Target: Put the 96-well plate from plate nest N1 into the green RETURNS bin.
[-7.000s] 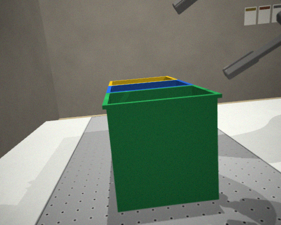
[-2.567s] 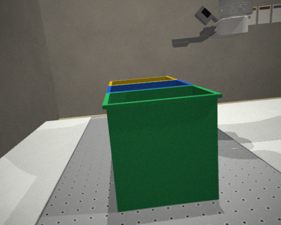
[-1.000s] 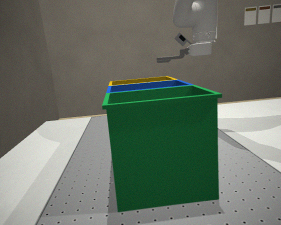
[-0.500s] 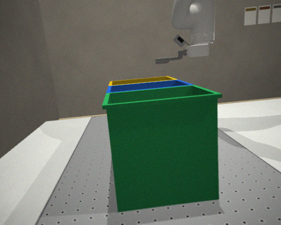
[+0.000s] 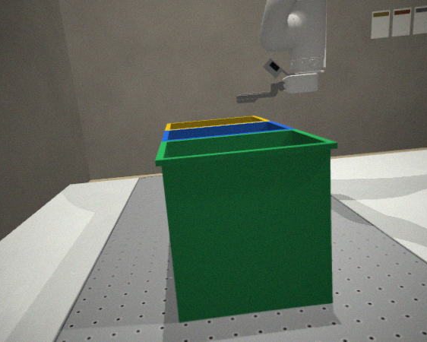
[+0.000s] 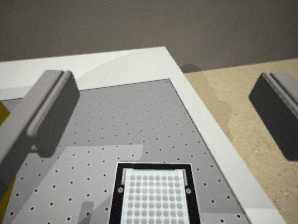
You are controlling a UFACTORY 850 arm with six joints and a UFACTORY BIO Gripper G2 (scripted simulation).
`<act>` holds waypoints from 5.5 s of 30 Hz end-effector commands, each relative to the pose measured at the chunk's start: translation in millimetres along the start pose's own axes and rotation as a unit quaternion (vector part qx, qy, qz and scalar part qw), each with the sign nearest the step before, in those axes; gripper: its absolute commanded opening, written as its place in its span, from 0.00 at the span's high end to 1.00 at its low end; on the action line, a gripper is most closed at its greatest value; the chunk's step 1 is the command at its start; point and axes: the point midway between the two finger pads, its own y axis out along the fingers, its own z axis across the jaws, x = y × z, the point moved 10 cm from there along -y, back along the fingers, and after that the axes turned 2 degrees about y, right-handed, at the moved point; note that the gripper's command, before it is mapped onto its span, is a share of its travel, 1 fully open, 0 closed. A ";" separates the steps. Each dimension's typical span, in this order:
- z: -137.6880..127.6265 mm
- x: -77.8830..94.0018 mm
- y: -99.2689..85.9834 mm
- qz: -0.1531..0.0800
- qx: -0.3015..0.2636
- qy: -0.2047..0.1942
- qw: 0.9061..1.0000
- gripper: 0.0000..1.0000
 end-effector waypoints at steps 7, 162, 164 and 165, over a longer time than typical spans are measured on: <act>-0.7 -16.7 0.7 -0.001 0.000 0.000 1.000 0.63; -6.4 -180.0 0.8 -0.001 0.000 0.000 1.000 0.63; -6.4 -180.0 0.8 -0.001 0.000 0.000 1.000 0.63; -6.4 -179.9 0.8 -0.001 0.000 0.000 1.000 0.63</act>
